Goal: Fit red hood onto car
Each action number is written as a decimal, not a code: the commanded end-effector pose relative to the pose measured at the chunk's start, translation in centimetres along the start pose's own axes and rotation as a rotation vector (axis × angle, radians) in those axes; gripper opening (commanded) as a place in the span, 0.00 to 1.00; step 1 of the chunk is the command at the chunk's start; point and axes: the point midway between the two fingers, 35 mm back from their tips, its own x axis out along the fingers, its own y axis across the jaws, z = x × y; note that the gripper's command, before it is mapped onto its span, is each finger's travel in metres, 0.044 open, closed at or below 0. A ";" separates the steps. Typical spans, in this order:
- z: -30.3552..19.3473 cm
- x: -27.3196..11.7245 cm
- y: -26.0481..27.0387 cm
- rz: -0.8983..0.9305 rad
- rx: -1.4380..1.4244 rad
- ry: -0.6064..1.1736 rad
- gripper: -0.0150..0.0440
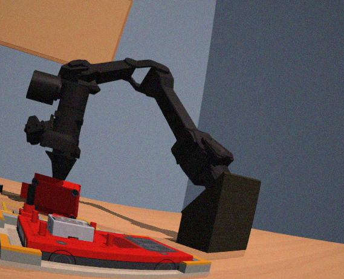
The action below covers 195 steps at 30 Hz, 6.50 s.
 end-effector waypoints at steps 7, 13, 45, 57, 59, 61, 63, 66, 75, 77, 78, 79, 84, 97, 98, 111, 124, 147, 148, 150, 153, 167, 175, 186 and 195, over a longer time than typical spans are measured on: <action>0.2 -0.1 0.9 -0.001 0.006 -0.005 0.25; 0.2 -4.3 1.1 0.003 0.006 -0.003 0.25; 0.4 -4.7 3.3 0.001 -0.091 -0.007 0.43; 0.5 -2.9 4.7 -0.002 -0.144 -0.006 0.97; 0.5 -2.7 4.7 -0.002 -0.144 -0.006 1.00; 0.5 -2.5 4.7 -0.002 -0.144 -0.006 1.00; 0.5 -2.4 4.7 -0.002 -0.144 -0.006 1.00; 0.5 -2.1 4.7 -0.001 -0.143 -0.006 1.00; 0.6 -1.4 4.7 -0.001 -0.143 -0.006 1.00; 0.6 -1.2 4.7 -0.001 -0.143 -0.006 1.00; 0.6 -1.1 4.7 -0.001 -0.143 -0.006 1.00; 0.6 -1.0 4.7 -0.001 -0.143 -0.006 1.00; 0.6 -0.6 4.7 -0.001 -0.143 -0.006 1.00; 0.6 0.5 4.6 -0.002 -0.143 -0.006 1.00; 0.7 0.5 4.6 -0.002 -0.143 -0.006 1.00; 0.7 1.6 4.5 -0.004 -0.143 -0.007 1.00; 0.7 2.2 4.4 -0.005 -0.143 -0.007 1.00; 0.7 3.3 4.4 -0.005 -0.143 -0.008 1.00; 0.7 3.3 4.4 -0.005 -0.143 -0.008 1.00; 0.7 3.4 4.4 -0.005 -0.143 -0.008 1.00; 0.7 3.6 4.4 -0.005 -0.143 -0.008 1.00; 0.9 3.8 4.4 -0.004 -0.136 -0.013 0.87; 0.9 3.8 4.4 -0.004 -0.136 -0.013 0.78; 0.9 2.6 4.4 -0.004 -0.137 -0.013 0.35; 0.9 -0.6 4.4 -0.003 -0.137 -0.012 0.25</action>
